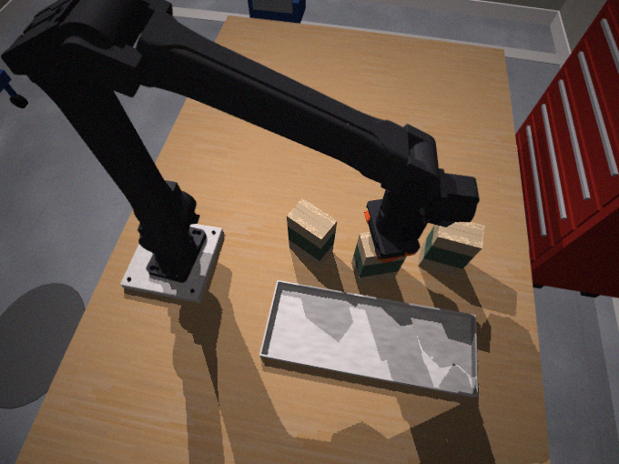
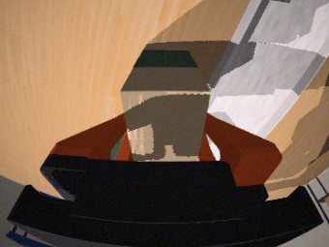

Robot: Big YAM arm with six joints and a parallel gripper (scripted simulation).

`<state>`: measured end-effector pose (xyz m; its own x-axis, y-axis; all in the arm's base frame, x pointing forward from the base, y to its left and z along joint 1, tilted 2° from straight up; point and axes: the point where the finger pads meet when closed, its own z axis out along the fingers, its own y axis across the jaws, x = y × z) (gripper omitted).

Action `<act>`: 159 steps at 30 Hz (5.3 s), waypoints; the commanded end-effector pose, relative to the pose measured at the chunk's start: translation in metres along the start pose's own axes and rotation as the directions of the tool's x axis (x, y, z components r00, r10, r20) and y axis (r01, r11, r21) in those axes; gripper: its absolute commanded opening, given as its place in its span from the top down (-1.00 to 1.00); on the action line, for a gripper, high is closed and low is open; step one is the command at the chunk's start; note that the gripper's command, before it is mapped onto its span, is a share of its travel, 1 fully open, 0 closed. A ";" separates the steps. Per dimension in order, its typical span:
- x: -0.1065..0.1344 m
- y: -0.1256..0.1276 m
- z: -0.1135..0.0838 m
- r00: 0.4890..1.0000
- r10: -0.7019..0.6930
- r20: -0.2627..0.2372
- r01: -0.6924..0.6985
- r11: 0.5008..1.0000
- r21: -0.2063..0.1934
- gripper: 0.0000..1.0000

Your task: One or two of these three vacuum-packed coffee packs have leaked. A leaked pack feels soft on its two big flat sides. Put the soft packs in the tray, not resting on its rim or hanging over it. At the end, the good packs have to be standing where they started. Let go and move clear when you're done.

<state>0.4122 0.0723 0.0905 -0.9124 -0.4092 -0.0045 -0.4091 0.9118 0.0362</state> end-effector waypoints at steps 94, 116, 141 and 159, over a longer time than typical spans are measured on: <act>0.001 0.004 0.003 1.000 0.001 -0.003 -0.001 1.000 -0.002 0.50; 0.001 0.004 0.003 1.000 0.001 -0.003 -0.001 1.000 -0.002 -0.57; 0.001 0.004 0.003 1.000 0.001 -0.003 -0.001 1.000 -0.002 -0.57; 0.001 0.004 0.003 1.000 0.001 -0.003 -0.001 1.000 -0.002 -0.57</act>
<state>0.4122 0.0724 0.0904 -0.9124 -0.4093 -0.0045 -0.4091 0.9117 0.0364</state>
